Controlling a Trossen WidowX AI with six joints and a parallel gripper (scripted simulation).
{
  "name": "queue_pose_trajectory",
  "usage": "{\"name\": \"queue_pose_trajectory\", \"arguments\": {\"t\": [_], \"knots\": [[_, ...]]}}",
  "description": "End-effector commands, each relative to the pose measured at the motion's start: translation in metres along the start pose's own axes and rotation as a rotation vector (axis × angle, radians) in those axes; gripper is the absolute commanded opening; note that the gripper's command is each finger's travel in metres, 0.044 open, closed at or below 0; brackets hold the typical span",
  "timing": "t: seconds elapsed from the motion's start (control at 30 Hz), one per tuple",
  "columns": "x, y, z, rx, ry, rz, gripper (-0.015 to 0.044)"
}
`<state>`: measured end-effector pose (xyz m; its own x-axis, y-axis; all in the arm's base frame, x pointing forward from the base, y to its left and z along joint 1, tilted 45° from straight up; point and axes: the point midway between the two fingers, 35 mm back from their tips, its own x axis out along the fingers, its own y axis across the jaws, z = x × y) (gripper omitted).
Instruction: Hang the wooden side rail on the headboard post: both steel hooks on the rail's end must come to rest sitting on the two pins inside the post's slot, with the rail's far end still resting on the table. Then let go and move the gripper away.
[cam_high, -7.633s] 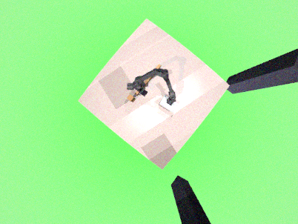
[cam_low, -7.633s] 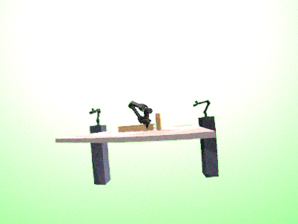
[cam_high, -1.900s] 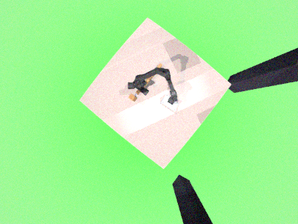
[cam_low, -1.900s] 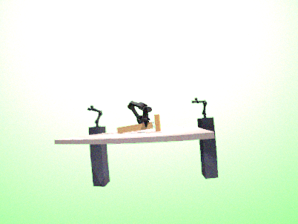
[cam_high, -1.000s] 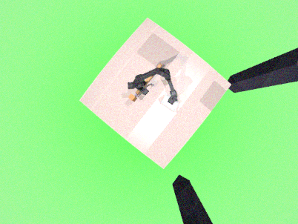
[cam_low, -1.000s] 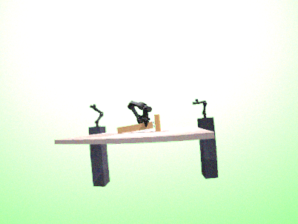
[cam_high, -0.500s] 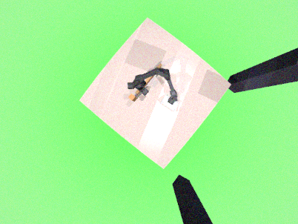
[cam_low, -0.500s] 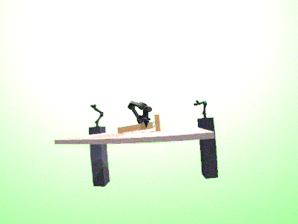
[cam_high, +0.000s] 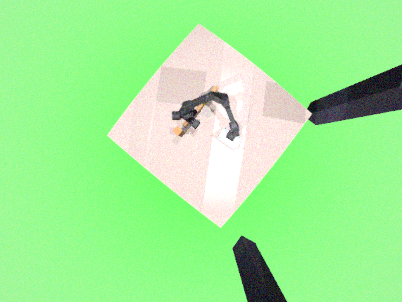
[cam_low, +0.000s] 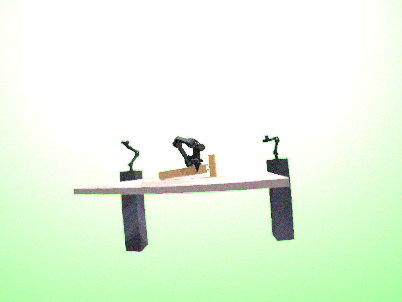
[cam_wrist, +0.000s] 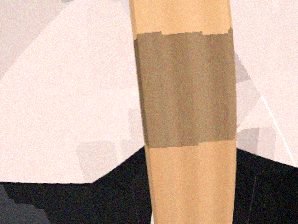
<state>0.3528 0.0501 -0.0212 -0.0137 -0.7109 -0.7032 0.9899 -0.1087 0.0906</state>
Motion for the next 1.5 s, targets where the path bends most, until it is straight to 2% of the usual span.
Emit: {"name": "queue_pose_trajectory", "arguments": {"t": [0.0,1.47], "knots": [[-0.0047,0.0008,-0.0037,0.003,0.009,0.011,0.0000],[-0.0024,-0.0015,-0.0082,0.003,0.009,0.011,0.0000]]}}
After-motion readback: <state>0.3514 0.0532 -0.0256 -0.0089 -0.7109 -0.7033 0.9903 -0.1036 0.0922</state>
